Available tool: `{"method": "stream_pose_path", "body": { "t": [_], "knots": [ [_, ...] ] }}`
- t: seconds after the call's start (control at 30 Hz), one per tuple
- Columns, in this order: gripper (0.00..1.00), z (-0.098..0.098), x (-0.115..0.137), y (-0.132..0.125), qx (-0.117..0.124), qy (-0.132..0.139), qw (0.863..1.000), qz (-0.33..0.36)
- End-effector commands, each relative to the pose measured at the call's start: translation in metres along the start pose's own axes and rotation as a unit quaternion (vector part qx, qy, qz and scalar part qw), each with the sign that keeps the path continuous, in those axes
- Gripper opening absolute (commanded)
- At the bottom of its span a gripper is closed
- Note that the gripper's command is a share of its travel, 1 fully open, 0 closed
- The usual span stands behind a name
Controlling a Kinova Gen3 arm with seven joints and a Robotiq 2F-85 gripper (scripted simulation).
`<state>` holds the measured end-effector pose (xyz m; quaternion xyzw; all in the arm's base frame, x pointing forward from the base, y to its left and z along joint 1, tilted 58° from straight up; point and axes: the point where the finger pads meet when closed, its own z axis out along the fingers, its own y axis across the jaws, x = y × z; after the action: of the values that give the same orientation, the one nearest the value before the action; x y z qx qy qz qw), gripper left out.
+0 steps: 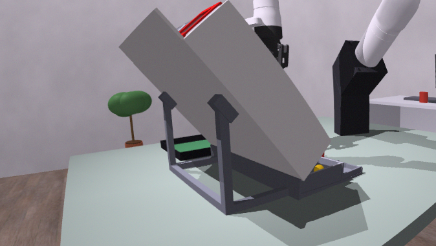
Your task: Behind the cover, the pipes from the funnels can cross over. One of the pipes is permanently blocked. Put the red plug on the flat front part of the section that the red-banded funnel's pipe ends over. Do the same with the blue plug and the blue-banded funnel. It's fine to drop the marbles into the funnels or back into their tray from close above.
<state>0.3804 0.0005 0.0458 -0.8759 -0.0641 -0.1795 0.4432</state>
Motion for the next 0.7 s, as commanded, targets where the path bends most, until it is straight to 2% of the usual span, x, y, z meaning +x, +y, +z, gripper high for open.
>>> {"method": "stream_pose_path", "body": {
  "t": [0.0, 0.1, 0.13, 0.67],
  "knots": [
    [0.65, -0.03, 0.014, -0.028, -0.001, -0.002, 1.0, 0.001],
    [0.65, -0.03, 0.014, -0.028, -0.001, -0.002, 1.0, 0.001],
    [0.65, -0.062, 0.03, -0.065, 0.012, -0.006, 1.0, 0.003],
    [0.65, -0.062, 0.03, -0.065, 0.012, -0.006, 1.0, 0.003]
  ]
}}
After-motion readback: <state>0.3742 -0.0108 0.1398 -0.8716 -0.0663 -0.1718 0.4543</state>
